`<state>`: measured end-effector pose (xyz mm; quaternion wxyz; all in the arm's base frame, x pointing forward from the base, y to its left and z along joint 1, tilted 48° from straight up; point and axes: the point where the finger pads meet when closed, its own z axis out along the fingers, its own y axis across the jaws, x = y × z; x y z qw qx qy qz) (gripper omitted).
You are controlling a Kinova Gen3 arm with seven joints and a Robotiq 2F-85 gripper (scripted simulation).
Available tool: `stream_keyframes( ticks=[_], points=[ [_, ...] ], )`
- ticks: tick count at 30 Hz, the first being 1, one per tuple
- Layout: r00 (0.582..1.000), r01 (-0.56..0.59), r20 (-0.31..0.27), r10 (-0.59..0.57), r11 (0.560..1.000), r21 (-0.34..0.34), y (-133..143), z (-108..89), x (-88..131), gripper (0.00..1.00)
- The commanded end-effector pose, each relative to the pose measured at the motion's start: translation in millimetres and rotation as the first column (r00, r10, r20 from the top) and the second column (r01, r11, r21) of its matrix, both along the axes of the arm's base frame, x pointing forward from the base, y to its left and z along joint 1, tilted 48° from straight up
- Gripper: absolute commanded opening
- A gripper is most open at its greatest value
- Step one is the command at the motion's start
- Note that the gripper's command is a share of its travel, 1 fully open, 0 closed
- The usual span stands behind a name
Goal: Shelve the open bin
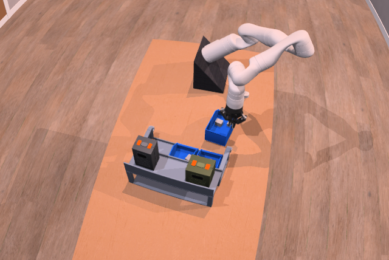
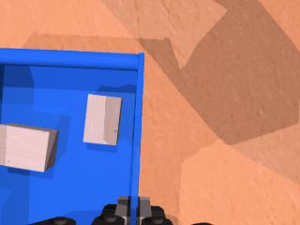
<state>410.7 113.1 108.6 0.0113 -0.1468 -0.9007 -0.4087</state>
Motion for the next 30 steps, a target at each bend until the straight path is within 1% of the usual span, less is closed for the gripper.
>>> stream_keyframes(
  ticks=[1, 12, 17, 29, 30],
  points=[
    [1.0, 0.003, 0.002, -0.003, 1.0, -0.002, -3.7, 2.3, 0.3, 0.1],
    [1.0, 0.003, 0.002, -0.003, 1.0, -0.002, -3.7, 2.3, 0.3, 0.1],
    [1.0, 0.003, 0.002, -0.003, 1.0, -0.002, -14.4, 11.6, -0.8, 0.1],
    [1.0, 0.003, 0.002, -0.003, 1.0, -0.002, -14.4, 11.6, -0.8, 0.1],
    [1.0, -0.011, 0.015, 0.011, 1.0, -0.003, -17.5, 6.9, -2.2, 0.1]
  ],
)
